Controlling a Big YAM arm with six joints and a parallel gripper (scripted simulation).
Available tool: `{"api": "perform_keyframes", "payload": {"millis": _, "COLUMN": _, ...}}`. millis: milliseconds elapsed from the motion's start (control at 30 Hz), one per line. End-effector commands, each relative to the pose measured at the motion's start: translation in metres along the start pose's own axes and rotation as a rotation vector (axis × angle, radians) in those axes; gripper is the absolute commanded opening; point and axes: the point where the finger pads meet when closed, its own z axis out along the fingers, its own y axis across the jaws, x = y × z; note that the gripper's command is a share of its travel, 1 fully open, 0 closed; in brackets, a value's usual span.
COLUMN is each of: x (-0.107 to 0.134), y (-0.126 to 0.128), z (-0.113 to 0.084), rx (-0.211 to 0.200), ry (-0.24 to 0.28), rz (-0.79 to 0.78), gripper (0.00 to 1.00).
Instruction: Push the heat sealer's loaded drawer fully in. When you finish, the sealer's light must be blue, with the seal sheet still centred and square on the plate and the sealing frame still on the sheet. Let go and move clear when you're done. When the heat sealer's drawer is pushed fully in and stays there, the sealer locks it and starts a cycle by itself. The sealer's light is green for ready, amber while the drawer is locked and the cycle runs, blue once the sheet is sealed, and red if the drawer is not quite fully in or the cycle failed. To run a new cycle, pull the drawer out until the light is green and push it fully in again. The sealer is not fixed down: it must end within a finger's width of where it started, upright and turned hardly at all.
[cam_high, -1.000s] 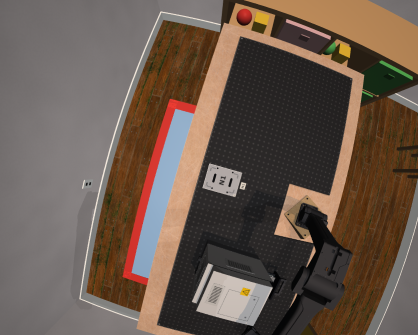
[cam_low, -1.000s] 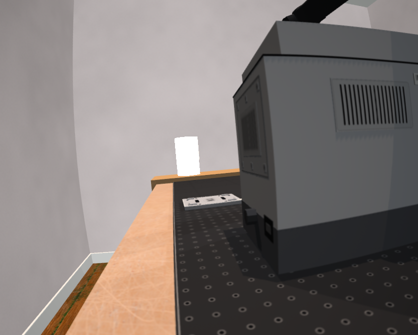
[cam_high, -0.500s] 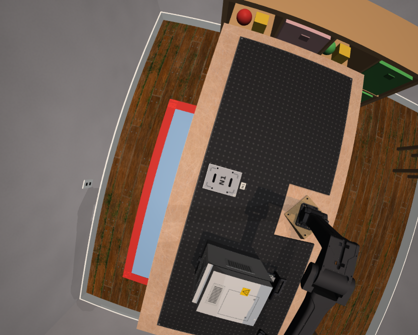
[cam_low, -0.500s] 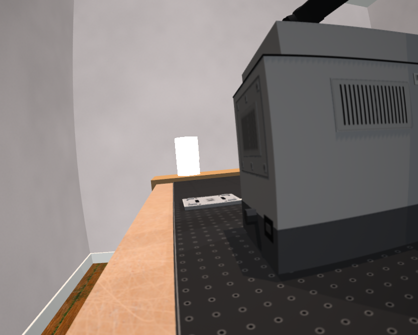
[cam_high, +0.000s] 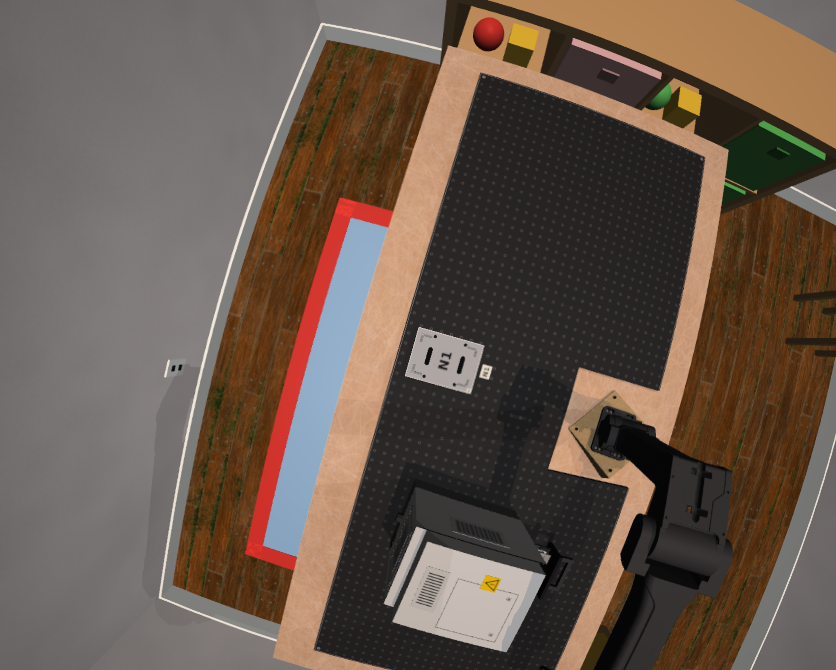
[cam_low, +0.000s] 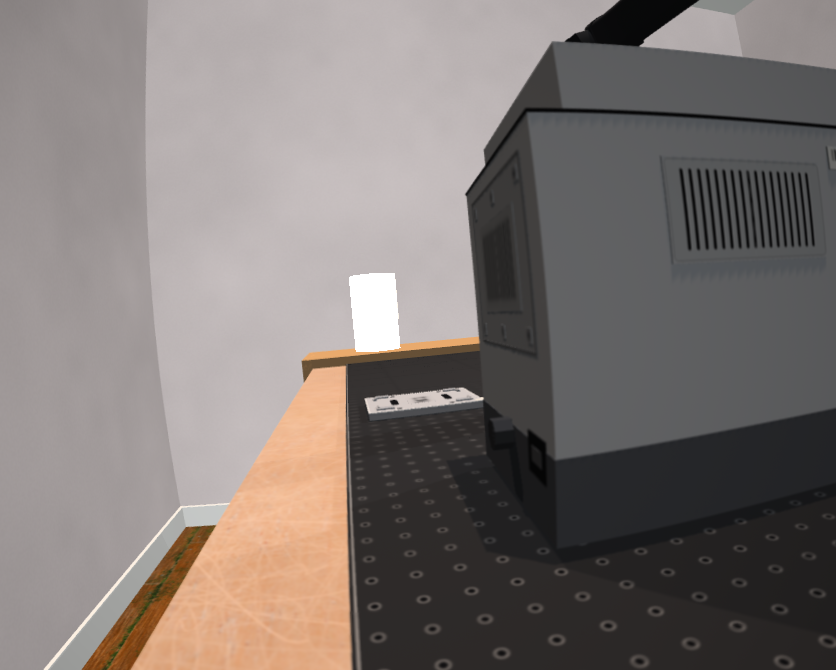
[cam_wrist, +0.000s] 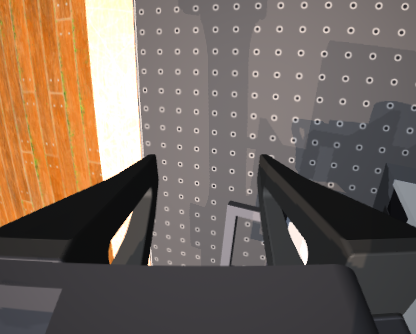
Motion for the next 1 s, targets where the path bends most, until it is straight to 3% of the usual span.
{"api": "perform_keyframes", "payload": {"millis": 0, "x": 0.0, "y": 0.004, "z": -0.005, "rx": -0.002, "ry": -0.012, "rz": -0.033, "gripper": 0.45}}
{"api": "perform_keyframes", "payload": {"millis": 100, "x": 0.0, "y": 0.001, "z": -0.001, "rx": -0.002, "ry": -0.005, "rz": -0.028, "gripper": 0.45}}
{"api": "perform_keyframes", "payload": {"millis": 133, "x": 0.007, "y": 0.01, "z": -0.004, "rx": 0.035, "ry": 0.007, "rz": -0.024, "gripper": 0.3}}
{"api": "perform_keyframes", "payload": {"millis": 233, "x": 0.018, "y": 0.013, "z": -0.001, "rx": 0.132, "ry": 0.029, "rz": -0.027, "gripper": 0.3}}
{"api": "perform_keyframes", "payload": {"millis": 367, "x": 0.018, "y": 0.015, "z": -0.001, "rx": 0.139, "ry": -0.002, "rz": -0.025, "gripper": 0.3}}
{"api": "perform_keyframes", "payload": {"millis": 433, "x": 0.032, "y": 0.016, "z": 0.004, "rx": 0.206, "ry": 0.043, "rz": -0.029, "gripper": 0.3}}
{"api": "perform_keyframes", "payload": {"millis": 500, "x": 0.04, "y": 0.018, "z": 0.022, "rx": 0.274, "ry": 0.088, "rz": -0.035, "gripper": 0.3}}
{"api": "perform_keyframes", "payload": {"millis": 567, "x": 0.043, "y": 0.02, "z": 0.01, "rx": 0.279, "ry": 0.048, "rz": -0.03, "gripper": 0.3}}
{"api": "perform_keyframes", "payload": {"millis": 633, "x": 0.054, "y": 0.021, "z": 0.03, "rx": 0.351, "ry": 0.109, "rz": -0.039, "gripper": 0.3}}
{"api": "perform_keyframes", "payload": {"millis": 700, "x": 0.061, "y": 0.022, "z": 0.034, "rx": 0.416, "ry": 0.126, "rz": -0.042, "gripper": 0.3}}
{"api": "perform_keyframes", "payload": {"millis": 767, "x": 0.068, "y": 0.024, "z": 0.036, "rx": 0.426, "ry": 0.126, "rz": -0.042, "gripper": 0.3}}
{"api": "perform_keyframes", "payload": {"millis": 800, "x": 0.064, "y": 0.027, "z": 0.023, "rx": 0.413, "ry": 0.069, "rz": -0.03, "gripper": 0.3}}
{"api": "perform_keyframes", "payload": {"millis": 833, "x": 0.075, "y": 0.026, "z": 0.04, "rx": 0.459, "ry": 0.136, "rz": -0.044, "gripper": 0.3}}
{"api": "perform_keyframes", "payload": {"millis": 867, "x": 0.079, "y": 0.026, "z": 0.042, "rx": 0.492, "ry": 0.144, "rz": -0.045, "gripper": 0.3}}
{"api": "perform_keyframes", "payload": {"millis": 933, "x": 0.079, "y": 0.026, "z": 0.042, "rx": 0.492, "ry": 0.144, "rz": -0.045, "gripper": 0.3}}
{"api": "perform_keyframes", "payload": {"millis": 967, "x": 0.082, "y": 0.027, "z": 0.043, "rx": 0.525, "ry": 0.152, "rz": -0.047, "gripper": 0.3}}
